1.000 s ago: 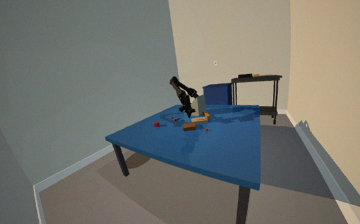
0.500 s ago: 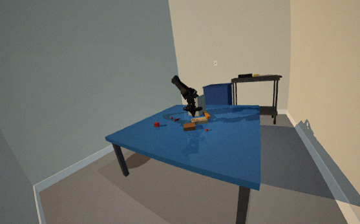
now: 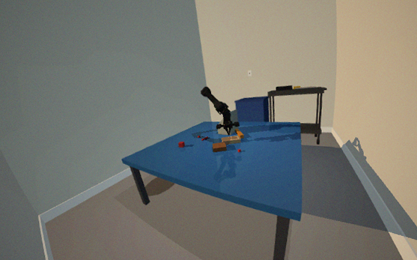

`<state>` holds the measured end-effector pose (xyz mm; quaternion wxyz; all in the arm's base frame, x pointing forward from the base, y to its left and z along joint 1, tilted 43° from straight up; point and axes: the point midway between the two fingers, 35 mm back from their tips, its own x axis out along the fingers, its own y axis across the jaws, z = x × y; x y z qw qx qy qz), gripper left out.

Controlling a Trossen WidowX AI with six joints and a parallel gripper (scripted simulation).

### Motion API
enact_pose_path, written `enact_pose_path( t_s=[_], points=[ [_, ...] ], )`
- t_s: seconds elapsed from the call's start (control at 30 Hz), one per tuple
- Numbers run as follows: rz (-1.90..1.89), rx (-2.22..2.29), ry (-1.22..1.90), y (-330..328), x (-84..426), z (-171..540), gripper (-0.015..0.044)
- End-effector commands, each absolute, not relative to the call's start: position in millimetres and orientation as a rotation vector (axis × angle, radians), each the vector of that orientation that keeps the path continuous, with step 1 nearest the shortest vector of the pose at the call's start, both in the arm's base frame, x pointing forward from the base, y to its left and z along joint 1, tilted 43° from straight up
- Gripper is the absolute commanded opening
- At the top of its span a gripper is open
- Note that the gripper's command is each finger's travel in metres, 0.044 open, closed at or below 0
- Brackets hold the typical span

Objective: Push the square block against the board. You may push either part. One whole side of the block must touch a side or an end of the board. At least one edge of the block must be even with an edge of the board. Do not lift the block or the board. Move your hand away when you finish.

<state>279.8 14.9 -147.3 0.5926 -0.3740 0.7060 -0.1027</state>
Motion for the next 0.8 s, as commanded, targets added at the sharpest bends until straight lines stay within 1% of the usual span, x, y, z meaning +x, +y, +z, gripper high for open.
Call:
enact_pose_path(
  t_s=[0.0,0.77],
  points=[
    [-0.133,-0.963,1.674,22,274,-154,0.0000],
    [0.571,-1.533,1.752,56,239,-184,0.0000]
  ],
)
